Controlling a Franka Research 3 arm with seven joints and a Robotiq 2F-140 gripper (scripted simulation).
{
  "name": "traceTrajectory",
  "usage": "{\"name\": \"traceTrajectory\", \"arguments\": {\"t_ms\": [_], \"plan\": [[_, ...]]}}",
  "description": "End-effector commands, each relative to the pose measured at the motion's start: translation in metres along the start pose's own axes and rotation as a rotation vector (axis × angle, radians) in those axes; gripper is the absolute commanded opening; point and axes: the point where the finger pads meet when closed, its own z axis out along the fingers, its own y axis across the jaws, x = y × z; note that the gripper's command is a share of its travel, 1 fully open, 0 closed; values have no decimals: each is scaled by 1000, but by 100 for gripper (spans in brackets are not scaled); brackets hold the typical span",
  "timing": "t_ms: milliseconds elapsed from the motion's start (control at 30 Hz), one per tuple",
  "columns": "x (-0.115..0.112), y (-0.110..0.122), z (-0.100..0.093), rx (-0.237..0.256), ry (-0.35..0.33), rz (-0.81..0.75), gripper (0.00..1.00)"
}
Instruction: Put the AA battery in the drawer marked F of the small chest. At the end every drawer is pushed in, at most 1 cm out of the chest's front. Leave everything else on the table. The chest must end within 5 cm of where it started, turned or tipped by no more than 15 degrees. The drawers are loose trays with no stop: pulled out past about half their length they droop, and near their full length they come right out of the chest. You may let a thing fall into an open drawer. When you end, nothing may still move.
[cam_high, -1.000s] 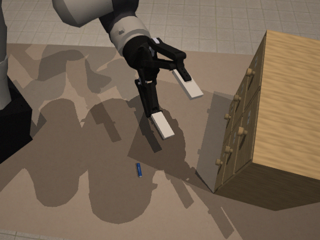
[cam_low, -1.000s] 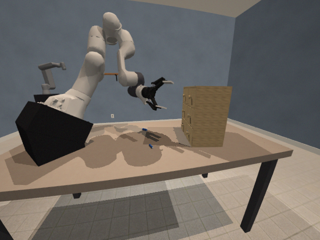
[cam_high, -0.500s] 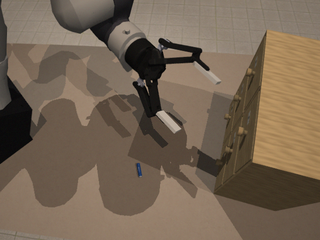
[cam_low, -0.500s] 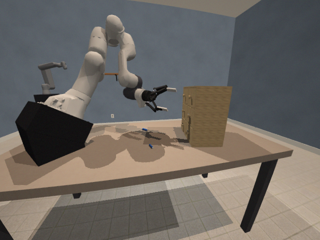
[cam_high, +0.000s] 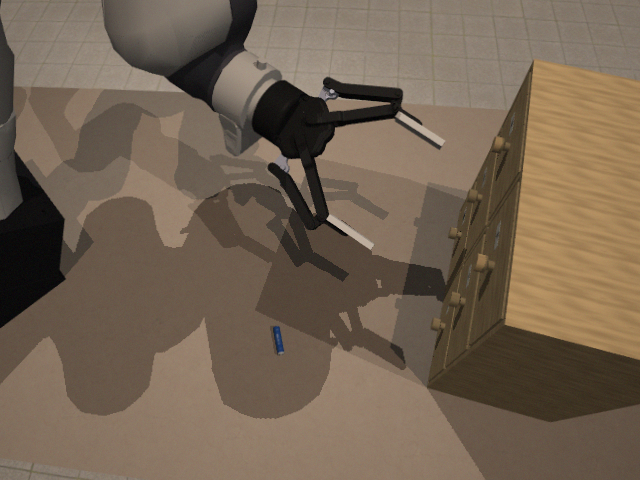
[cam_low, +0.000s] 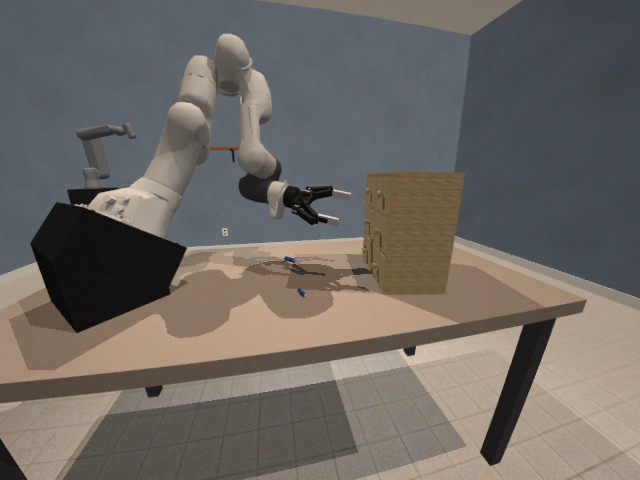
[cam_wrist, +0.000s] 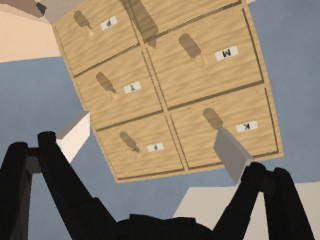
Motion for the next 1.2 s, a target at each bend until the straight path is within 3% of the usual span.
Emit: {"name": "traceTrajectory", "arguments": {"t_ms": [0, 33, 67, 133, 167, 233, 267, 333, 500, 867, 1167], "plan": [[17, 7, -2, -38, 61, -190, 100], [17, 7, -2, -38, 61, -190, 100], [34, 13, -7, -85, 109, -282, 100], [34, 13, -7, -85, 109, -282, 100], [49, 18, -12, -128, 148, -359, 100], [49, 18, -12, -128, 148, -359, 100], [61, 21, -17, -164, 179, -421, 100], [61, 21, -17, -164, 179, -421, 100], [87, 27, -29, -246, 242, -548, 100], [93, 26, -29, -254, 248, -560, 100], [112, 16, -26, -254, 248, -560, 100]]}}
